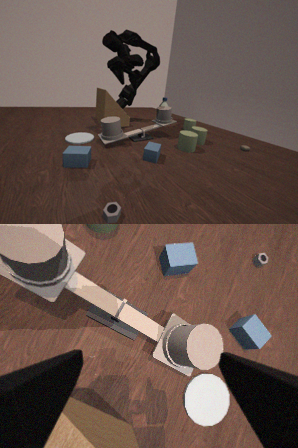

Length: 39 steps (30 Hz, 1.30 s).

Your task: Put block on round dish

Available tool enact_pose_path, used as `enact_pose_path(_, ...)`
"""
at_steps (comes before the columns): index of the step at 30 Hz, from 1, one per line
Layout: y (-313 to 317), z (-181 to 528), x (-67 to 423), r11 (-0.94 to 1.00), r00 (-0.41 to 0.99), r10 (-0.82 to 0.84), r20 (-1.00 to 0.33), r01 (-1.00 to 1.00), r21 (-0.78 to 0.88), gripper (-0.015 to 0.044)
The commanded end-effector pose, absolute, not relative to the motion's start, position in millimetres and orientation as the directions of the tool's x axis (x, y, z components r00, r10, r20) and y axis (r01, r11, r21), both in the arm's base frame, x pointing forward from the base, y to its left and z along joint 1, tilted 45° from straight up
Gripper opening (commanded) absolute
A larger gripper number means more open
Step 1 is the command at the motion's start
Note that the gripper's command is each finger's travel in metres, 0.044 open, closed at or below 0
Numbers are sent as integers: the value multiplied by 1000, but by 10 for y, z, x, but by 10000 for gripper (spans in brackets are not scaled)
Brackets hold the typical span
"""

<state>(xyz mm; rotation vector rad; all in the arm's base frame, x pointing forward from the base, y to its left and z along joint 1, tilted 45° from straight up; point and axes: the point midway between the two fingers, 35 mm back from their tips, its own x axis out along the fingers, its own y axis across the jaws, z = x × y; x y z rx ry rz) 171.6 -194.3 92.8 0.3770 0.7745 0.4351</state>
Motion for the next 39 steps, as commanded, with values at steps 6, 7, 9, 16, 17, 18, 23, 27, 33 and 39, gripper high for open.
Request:
enact_pose_path(6, -2068, 678, 1923, 816, 530, 569, -629, -462, 348, 440)
enact_pose_path(7, -2079, 651, 1943, 808, 520, 574, -633, -486, 334, 440)
enact_pose_path(9, -2101, 589, 1988, 786, 496, 586, -640, -538, 303, 440)
enact_pose_path(16, -2163, 354, 2151, 676, 410, 623, -666, -710, 195, 440)
enact_pose_path(17, -2169, 318, 2174, 657, 398, 627, -669, -733, 180, 440)
enact_pose_path(18, -2175, 282, 2198, 636, 385, 632, -673, -754, 165, 440)
enact_pose_path(23, -2195, 94, 2318, 518, 321, 650, -689, -851, 92, 440)
enact_pose_path(27, -2200, -66, 2413, 409, 268, 660, -701, -912, 36, 440)
enact_pose_path(33, -2190, -289, 2537, 248, 197, 669, -716, -968, -34, 440)
enact_pose_path(39, -2189, -296, 2541, 243, 195, 670, -717, -969, -36, 440)
